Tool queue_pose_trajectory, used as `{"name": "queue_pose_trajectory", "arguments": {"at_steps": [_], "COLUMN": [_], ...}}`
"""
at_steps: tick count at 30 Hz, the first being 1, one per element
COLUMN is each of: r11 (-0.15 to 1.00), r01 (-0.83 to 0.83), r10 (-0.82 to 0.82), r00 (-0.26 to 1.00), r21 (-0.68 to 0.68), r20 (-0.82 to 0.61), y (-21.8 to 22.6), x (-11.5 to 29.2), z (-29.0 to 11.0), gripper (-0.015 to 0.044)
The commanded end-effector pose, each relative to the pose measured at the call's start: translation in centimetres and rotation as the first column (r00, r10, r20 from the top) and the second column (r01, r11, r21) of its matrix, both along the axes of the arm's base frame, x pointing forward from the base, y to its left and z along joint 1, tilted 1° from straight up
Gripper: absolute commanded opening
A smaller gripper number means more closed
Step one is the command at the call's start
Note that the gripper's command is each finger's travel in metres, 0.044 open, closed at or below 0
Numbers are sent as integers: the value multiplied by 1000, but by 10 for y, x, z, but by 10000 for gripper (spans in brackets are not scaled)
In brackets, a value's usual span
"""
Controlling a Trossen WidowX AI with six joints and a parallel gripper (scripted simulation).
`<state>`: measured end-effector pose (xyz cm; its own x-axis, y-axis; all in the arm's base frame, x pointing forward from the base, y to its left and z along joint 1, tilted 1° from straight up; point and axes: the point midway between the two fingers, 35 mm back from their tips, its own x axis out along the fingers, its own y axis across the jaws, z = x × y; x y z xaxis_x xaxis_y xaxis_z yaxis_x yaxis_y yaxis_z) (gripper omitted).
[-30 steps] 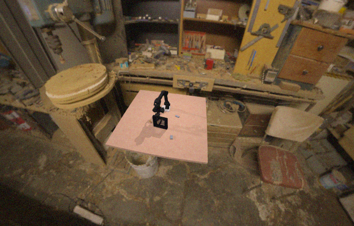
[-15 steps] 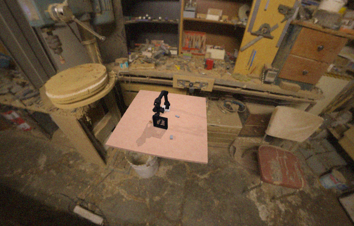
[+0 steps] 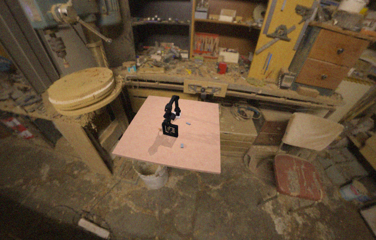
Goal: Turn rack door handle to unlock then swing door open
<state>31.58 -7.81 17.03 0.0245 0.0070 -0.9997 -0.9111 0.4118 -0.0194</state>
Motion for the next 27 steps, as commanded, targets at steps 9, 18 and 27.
{"name": "queue_pose_trajectory", "arguments": {"at_steps": [9,18,27], "r11": [971,926,867], "r01": [240,378,499], "r10": [-240,-378,-499], "r00": [971,926,867], "r21": [10,16,21], "r20": [9,5,0], "y": [14,28,43], "x": [-12,-22,-30], "z": [0,-1,-1], "gripper": [16,16,16]}}
